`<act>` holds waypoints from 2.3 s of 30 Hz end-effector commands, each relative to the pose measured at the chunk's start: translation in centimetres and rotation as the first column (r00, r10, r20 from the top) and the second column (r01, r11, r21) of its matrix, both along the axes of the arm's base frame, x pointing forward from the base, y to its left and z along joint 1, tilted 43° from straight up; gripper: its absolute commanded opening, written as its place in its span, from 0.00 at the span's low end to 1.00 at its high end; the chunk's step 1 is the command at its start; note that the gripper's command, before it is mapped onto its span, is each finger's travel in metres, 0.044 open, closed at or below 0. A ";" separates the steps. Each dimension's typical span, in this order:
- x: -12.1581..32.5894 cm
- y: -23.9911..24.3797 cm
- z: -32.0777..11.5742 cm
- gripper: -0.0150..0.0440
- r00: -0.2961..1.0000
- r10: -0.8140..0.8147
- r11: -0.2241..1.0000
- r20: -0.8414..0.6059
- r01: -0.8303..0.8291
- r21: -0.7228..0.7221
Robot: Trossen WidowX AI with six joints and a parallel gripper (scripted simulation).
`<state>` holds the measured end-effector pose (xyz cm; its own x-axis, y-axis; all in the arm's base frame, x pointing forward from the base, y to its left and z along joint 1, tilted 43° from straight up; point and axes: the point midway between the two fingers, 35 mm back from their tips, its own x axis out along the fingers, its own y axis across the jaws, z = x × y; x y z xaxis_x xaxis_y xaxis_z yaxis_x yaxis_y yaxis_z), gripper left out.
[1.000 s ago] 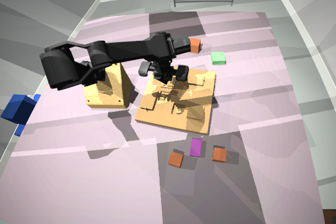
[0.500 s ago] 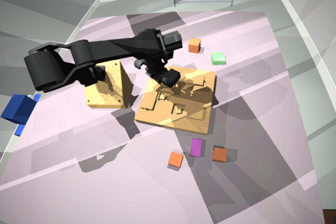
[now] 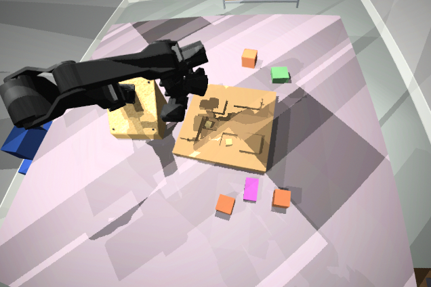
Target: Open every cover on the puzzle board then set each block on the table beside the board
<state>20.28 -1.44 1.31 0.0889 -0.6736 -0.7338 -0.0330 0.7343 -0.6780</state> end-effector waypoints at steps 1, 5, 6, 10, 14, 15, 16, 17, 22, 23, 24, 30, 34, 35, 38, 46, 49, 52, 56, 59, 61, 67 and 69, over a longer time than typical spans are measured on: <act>-1.6 -0.4 -0.2 0.25 0.988 -0.129 0.992 0.091 0.127 0.021; -1.6 -0.4 -0.2 0.25 0.988 -0.129 0.992 0.091 0.127 0.021; -1.6 -0.4 -0.2 0.25 0.988 -0.129 0.992 0.091 0.127 0.021; -1.6 -0.4 -0.2 0.25 0.988 -0.129 0.992 0.091 0.127 0.021; -1.6 -0.4 -0.2 0.25 0.988 -0.129 0.992 0.091 0.127 0.021; -1.6 -0.4 -0.2 0.25 0.988 -0.129 0.992 0.091 0.127 0.021; -1.6 -0.4 -0.2 0.25 0.988 -0.129 0.992 0.091 0.127 0.021; -1.6 -0.4 -0.2 0.25 0.988 -0.129 0.992 0.091 0.127 0.021; -1.6 -0.4 -0.2 0.25 0.988 -0.129 0.992 0.091 0.127 0.021; -1.6 -0.4 -0.2 0.25 0.988 -0.129 0.992 0.091 0.127 0.021; -1.6 -0.4 -0.2 0.25 0.988 -0.129 0.992 0.091 0.127 0.021; -1.6 -0.5 -0.2 0.25 0.988 -0.129 0.992 0.091 0.127 0.021; -1.5 -0.6 -0.4 0.25 0.988 -0.129 0.992 0.091 0.127 0.021; -1.5 -0.7 -0.5 0.25 0.988 -0.129 0.992 0.091 0.127 0.022; -1.5 -0.9 -0.8 0.25 0.988 -0.128 0.992 0.090 0.127 0.022; -1.4 -1.4 -1.4 0.25 0.988 -0.128 0.992 0.090 0.127 0.023; -1.3 -1.5 -1.6 0.25 0.988 -0.128 0.992 0.090 0.127 0.024; -1.3 -1.7 -1.8 0.25 0.988 -0.128 0.992 0.090 0.126 0.024; -1.3 -2.0 -2.1 0.25 0.988 -0.128 0.992 0.090 0.126 0.024; -1.3 -2.2 -2.4 0.25 0.988 -0.128 0.992 0.090 0.126 0.024; -1.3 -2.3 -2.5 0.25 0.988 -0.128 0.992 0.090 0.126 0.024; -1.2 -2.8 -3.0 0.25 0.988 -0.128 0.992 0.090 0.126 0.024; -1.2 -2.9 -3.1 0.25 0.988 -0.128 0.992 0.090 0.126 0.023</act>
<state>19.27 -4.00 -1.58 0.0751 -0.6646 -0.7434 0.1318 0.7456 -0.6532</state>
